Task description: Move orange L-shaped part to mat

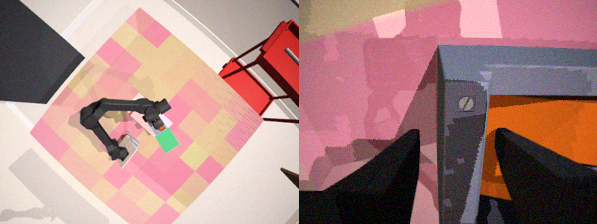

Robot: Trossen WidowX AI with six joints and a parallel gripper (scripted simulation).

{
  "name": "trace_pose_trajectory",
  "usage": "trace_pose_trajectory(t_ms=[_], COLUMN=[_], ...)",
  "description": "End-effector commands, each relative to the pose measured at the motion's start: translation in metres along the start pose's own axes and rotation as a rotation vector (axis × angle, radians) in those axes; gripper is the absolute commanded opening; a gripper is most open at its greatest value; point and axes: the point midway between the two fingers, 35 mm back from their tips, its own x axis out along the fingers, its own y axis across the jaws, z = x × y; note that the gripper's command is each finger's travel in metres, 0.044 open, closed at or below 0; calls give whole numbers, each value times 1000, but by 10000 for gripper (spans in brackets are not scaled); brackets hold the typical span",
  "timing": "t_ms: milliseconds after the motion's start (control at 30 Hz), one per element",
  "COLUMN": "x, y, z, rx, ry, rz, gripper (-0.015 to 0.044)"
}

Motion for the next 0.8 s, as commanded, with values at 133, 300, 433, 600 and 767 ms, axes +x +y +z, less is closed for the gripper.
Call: trace_pose_trajectory(t_ms=[133, 300, 433, 600, 767], x=[15, 17, 17, 17, 16], y=[-1, -1, -1, -1, 0], z=[-4, -4, -4, -4, -2], rx=[9, 9, 9, 9, 1], ry=[10, 10, 10, 10, 5], rz=[2, 3, 3, 3, 5], gripper=[180, 180, 180, 180, 180])
